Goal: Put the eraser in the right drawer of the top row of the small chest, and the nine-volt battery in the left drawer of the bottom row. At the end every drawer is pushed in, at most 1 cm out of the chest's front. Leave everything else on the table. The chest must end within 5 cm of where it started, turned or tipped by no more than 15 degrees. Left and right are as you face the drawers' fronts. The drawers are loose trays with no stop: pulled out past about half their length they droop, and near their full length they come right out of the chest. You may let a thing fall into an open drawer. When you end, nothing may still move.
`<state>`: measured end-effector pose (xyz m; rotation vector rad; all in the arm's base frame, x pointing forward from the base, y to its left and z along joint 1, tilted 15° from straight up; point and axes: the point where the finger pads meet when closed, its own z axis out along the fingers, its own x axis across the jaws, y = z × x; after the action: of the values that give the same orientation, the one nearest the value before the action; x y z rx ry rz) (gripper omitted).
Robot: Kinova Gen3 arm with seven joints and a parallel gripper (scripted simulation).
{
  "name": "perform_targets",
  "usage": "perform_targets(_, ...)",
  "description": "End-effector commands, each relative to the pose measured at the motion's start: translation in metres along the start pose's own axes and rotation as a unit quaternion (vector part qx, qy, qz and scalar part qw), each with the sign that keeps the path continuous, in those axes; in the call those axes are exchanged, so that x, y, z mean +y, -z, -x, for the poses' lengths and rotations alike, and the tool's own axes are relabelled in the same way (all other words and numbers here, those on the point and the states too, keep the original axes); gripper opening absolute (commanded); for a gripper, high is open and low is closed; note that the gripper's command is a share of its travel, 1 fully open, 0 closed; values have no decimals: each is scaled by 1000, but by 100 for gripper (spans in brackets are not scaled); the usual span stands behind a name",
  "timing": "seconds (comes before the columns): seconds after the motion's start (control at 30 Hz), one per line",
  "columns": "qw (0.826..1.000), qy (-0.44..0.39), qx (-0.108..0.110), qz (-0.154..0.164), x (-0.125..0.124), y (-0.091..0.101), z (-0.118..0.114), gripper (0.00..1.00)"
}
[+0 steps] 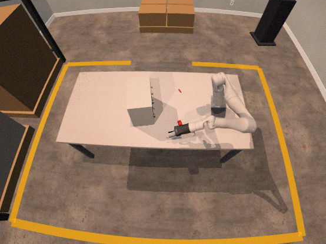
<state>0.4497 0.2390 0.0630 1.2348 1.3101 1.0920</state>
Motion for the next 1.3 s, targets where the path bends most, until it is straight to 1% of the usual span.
perform_targets(0.0, 1000, -5, 2, 4, 1, 0, -3, 67)
perform_targets(0.67, 1000, -5, 2, 4, 1, 0, -2, 67)
perform_targets(1.27, 1000, -4, -1, 5, 1, -2, 9, 67)
